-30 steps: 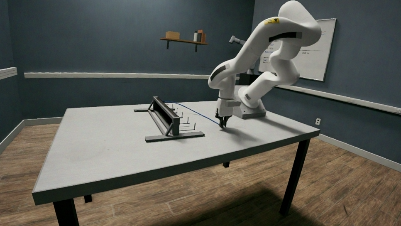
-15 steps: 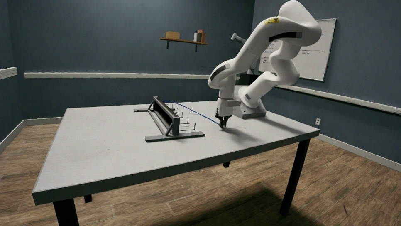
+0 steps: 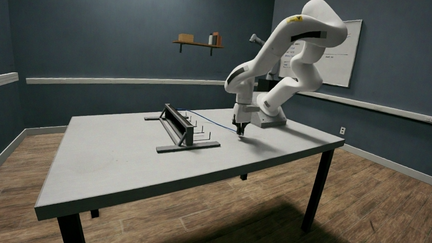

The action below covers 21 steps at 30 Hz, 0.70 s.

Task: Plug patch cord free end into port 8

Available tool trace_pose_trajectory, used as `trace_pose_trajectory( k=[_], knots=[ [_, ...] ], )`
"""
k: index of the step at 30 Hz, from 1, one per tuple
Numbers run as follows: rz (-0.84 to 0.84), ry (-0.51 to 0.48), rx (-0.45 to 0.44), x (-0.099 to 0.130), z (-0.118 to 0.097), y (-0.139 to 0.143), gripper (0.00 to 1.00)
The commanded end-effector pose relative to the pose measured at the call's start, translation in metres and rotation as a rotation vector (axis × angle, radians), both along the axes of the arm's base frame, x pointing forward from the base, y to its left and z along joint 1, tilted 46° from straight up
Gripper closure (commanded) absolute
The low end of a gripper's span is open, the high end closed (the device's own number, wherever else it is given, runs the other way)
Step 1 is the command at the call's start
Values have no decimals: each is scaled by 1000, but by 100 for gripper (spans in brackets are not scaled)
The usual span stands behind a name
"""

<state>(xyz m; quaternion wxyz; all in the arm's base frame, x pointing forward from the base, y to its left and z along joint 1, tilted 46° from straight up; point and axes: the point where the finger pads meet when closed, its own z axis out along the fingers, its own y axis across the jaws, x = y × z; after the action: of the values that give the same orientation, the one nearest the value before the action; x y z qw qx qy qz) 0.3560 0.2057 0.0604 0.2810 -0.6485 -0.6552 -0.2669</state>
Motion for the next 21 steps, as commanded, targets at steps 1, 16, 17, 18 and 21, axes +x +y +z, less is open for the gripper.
trace_pose_trajectory(
  k=[1,16,17,18,21],
  knots=[
    [-1,-1,0,1,4,-4,100],
    [-1,-1,0,1,20,-21,100],
    [-1,-1,0,1,22,-22,100],
    [-1,-1,0,1,23,-23,100],
    [-1,-1,0,1,26,-26,100]
  ],
)
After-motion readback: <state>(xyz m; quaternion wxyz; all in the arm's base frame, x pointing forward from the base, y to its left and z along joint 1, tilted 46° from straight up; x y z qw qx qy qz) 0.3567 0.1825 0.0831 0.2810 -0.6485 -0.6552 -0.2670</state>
